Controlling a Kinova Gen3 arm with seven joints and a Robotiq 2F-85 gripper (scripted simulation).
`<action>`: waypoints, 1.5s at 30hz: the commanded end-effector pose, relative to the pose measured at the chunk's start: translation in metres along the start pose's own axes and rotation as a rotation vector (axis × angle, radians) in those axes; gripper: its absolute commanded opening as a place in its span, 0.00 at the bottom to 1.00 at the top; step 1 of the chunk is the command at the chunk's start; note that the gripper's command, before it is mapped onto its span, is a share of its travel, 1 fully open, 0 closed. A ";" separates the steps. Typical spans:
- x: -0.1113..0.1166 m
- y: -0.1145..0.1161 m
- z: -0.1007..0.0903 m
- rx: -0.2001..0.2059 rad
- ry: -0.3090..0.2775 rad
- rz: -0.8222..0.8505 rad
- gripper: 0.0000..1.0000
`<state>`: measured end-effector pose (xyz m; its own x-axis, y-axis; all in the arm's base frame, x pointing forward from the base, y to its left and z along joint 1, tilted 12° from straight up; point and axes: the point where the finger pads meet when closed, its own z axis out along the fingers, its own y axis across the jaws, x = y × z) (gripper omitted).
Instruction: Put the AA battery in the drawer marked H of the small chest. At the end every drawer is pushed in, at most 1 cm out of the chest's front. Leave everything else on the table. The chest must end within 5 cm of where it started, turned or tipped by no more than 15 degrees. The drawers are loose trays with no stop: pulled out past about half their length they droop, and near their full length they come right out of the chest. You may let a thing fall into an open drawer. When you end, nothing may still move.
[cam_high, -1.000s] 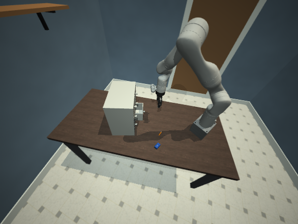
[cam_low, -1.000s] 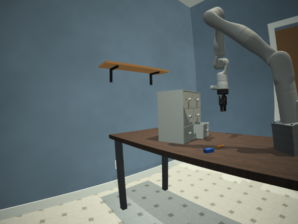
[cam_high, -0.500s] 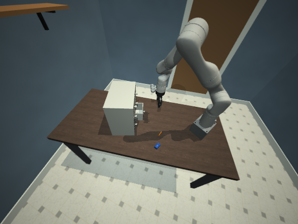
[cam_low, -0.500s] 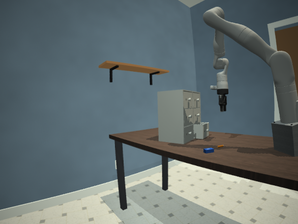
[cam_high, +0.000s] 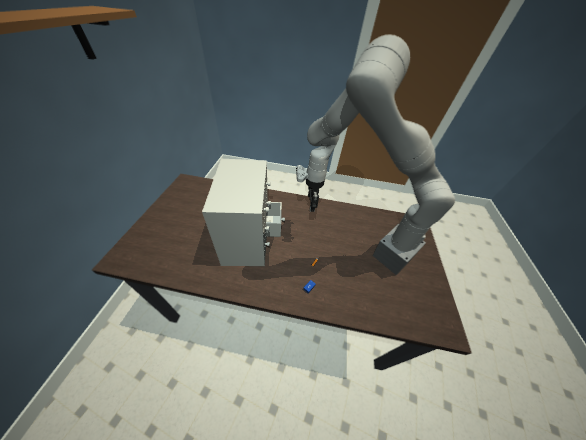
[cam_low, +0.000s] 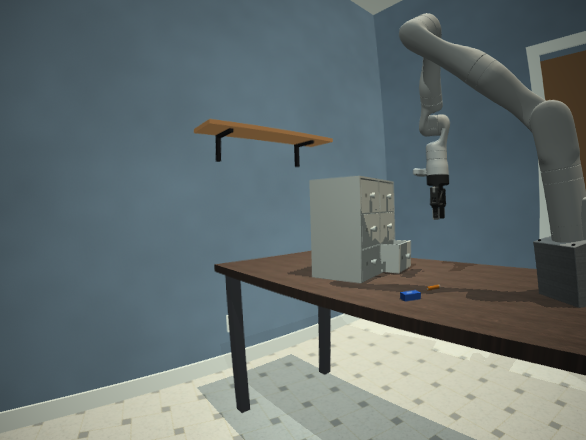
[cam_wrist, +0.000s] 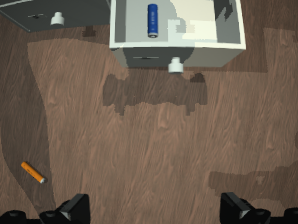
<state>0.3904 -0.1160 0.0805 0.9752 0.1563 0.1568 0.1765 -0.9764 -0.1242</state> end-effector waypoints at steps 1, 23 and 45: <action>0.000 0.000 -0.001 -0.001 0.001 0.000 1.00; -0.024 0.007 -0.012 -0.001 0.001 0.000 1.00; -0.092 0.026 -0.044 -0.001 0.001 0.000 1.00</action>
<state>0.2995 -0.1618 0.1046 0.9751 0.1581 0.1555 0.1781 -0.9761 -0.1244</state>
